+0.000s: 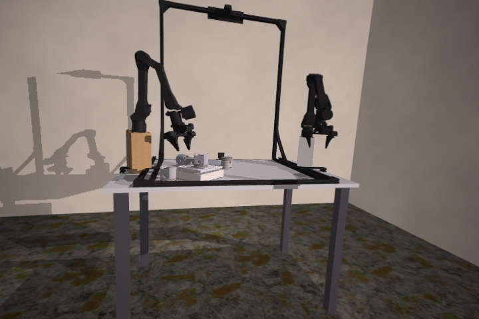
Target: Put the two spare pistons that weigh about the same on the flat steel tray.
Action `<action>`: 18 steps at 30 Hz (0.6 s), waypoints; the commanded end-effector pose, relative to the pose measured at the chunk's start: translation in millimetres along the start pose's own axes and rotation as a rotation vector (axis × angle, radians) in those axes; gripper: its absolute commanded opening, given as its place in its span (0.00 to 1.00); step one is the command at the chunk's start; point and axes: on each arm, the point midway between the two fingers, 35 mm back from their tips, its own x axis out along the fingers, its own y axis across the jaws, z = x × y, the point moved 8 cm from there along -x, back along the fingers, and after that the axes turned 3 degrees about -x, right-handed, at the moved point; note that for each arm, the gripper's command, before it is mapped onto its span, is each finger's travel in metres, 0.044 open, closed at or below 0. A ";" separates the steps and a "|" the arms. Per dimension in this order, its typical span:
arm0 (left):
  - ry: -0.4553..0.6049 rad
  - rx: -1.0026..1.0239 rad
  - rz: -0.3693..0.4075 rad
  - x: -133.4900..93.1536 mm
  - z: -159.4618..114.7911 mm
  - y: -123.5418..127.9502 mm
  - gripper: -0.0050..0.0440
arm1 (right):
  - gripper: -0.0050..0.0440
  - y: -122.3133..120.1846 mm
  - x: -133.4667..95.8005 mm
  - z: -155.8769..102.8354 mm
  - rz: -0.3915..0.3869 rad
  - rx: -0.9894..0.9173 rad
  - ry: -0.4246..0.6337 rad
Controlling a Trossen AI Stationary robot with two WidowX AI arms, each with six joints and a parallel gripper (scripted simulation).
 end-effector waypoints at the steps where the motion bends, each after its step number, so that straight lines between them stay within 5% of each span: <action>1: 0.000 0.001 -0.001 -0.1 0.0 -0.1 1.00 | 0.87 -0.3 1.2 -9.5 -0.012 0.042 -0.041; 18: 0.000 0.001 -0.001 -0.1 0.0 -0.1 1.00 | 0.87 -1.4 3.3 -10.2 -0.015 0.033 -0.027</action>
